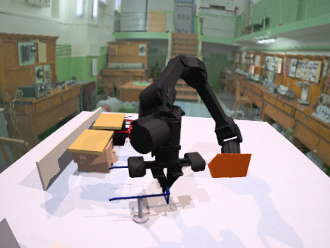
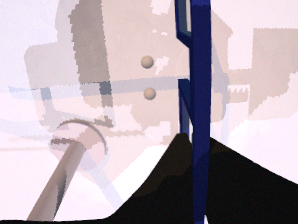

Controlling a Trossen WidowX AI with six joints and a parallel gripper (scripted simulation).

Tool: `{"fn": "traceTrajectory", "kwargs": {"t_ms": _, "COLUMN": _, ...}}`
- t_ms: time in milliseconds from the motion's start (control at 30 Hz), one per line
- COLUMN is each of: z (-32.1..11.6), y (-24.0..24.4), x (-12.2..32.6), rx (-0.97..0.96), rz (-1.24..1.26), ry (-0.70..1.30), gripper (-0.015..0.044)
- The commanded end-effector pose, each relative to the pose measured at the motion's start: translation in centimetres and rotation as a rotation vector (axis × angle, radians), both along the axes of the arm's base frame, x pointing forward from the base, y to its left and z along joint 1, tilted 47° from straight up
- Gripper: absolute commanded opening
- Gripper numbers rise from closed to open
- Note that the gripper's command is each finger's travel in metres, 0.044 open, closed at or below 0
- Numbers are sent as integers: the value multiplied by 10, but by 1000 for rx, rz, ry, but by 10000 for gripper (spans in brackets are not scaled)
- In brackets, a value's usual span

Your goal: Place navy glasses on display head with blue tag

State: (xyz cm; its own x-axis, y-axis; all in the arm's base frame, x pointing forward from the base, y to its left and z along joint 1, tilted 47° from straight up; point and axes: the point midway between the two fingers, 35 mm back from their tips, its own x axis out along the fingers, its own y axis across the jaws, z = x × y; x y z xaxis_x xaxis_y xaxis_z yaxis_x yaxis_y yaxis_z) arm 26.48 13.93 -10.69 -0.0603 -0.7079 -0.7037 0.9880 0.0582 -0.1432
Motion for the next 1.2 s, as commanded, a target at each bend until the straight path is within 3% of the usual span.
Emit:
{"fn": "traceTrajectory", "kwargs": {"t_ms": 0, "z": 0, "y": -2, "x": 0, "rx": -7, "rz": 6, "ry": 1, "gripper": 0}}
{"fn": "traceTrajectory", "kwargs": {"t_ms": 667, "z": -3, "y": 5, "x": -1, "rx": -6, "rz": 6, "ry": 1, "gripper": 0}}
{"fn": "traceTrajectory", "kwargs": {"t_ms": 1167, "z": 34, "y": 50, "x": 1, "rx": -5, "rz": 6, "ry": 2, "gripper": 0}}
